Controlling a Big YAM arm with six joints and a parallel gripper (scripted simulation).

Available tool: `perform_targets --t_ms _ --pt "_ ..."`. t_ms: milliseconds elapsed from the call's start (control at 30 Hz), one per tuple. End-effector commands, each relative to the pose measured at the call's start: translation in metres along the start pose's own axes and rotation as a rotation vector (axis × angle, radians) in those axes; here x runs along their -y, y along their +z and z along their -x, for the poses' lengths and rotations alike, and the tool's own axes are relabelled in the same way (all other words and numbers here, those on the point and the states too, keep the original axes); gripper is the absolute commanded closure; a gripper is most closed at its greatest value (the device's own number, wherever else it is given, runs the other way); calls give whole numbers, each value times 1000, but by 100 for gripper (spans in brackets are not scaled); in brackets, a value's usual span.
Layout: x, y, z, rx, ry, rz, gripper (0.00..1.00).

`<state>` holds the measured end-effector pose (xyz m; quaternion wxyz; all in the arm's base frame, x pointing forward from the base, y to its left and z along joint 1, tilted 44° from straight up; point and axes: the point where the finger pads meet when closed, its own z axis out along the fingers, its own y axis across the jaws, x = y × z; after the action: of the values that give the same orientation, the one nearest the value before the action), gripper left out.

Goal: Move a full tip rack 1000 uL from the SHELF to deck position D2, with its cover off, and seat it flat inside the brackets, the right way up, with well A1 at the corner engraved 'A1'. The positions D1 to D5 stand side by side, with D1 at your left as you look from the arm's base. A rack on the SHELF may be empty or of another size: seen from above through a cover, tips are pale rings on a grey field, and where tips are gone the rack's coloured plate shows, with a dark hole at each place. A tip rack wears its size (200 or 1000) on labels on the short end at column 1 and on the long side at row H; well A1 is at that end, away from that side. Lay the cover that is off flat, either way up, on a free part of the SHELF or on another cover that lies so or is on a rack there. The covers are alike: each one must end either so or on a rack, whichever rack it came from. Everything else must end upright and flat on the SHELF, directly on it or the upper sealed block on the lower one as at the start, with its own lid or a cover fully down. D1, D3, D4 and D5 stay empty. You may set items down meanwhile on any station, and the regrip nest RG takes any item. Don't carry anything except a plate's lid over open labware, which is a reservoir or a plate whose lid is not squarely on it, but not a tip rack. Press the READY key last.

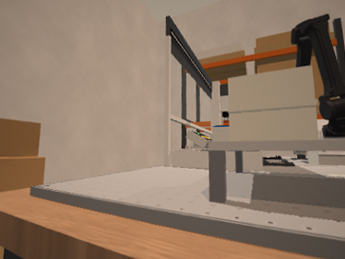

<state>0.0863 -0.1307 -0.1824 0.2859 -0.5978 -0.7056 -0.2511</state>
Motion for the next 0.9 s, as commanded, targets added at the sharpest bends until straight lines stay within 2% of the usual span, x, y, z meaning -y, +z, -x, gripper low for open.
perform_targets --t_ms 0,33,100,133,200,233,600,667,700,733,867 --pt "-5 -11 16 47 -7 9 100" --pt "-7 -14 19 68 -10 8 100" --pt "-7 -14 19 68 -10 8 100" --pt "-5 -11 16 47 -7 9 100" --pt "-5 -11 16 47 -7 9 100" --pt "-8 -12 29 61 -8 9 100" --pt "-4 -13 44 43 -8 12 100" --pt "-4 -13 44 43 -8 12 100" --pt "-2 -5 32 17 -4 6 100" --pt "-4 -13 47 43 -8 11 100" --pt "-3 -13 54 43 -6 14 100"
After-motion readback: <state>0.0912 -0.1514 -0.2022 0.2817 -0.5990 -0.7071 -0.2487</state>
